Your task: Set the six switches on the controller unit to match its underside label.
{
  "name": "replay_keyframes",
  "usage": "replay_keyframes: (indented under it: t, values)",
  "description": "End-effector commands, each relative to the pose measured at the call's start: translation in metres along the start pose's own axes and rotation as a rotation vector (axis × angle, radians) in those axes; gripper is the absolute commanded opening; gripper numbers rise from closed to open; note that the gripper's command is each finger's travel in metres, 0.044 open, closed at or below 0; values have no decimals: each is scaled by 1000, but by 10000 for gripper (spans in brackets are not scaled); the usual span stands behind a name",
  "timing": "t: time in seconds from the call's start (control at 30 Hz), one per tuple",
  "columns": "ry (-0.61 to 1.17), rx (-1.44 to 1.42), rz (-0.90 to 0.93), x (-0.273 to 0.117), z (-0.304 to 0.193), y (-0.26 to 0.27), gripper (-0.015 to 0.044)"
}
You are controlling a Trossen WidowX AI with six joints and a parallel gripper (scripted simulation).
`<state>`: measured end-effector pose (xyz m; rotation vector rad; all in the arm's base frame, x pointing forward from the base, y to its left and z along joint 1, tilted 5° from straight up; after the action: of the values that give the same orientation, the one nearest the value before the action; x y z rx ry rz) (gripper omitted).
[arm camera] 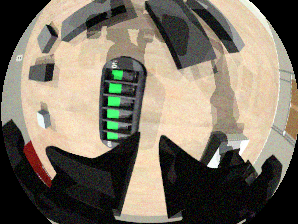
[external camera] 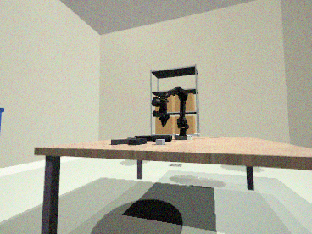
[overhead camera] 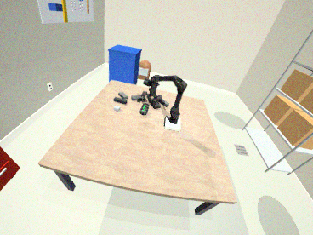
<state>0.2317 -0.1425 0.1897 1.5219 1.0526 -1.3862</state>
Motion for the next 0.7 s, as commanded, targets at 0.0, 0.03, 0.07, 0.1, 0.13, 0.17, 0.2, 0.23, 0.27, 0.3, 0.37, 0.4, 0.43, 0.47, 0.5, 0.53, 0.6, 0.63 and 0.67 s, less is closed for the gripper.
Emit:
replay_keyframes:
  t: [0.0, 0.03, 0.07, 0.1, 0.13, 0.17, 0.2, 0.23, 0.27, 0.3, 0.37, 0.4, 0.43, 0.47, 0.5, 0.53, 0.6, 0.63, 0.67]
  values:
    - [-1, -5, 0, -1, 0, 0, 0]
    - [-1, -5, 0, -1, 0, 0, 0]
    - [-1, -5, 0, -1, 0, 0, 0]
    - [-1, -5, 0, -1, 0, 0, 0]
    - [-1, -5, 0, -1, 0, 0, 0]
    - [0, 0, 0, 0, 0, 0, 26]
    - [0, 0, 0, 0, 0, 0, 52]
    - [0, 0, 0, 0, 0, 0, 79]
    - [0, 0, 0, 0, 0, 0, 105]
    - [0, 0, 0, 0, 0, 0, 131]
    - [0, 0, 0, 0, 0, 0, 184]
    - [0, 0, 0, 0, 0, 0, 210]
    - [0, 0, 0, 0, 0, 0, 236]
    - [0, 0, 0, 0, 0, 0, 263]
    - [0, 0, 0, 0, 0, 0, 289]
    - [0, 0, 0, 0, 0, 0, 315]
    - [0, 0, 0, 0, 0, 0, 368]
    - [0, 0, 0, 0, 0, 0, 394]
    - [0, 0, 0, 0, 0, 0, 420]
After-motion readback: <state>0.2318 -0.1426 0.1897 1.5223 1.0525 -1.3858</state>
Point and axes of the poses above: the point midway between the two fingers, 35 mm back from their tips, its own x axis out along the fingers, its own y axis across the jaws, z = x × y, the point moved 8 cm from there along -x, back along the fingers, and after that the axes turned 12 degrees about x, right-handed, at the moved point
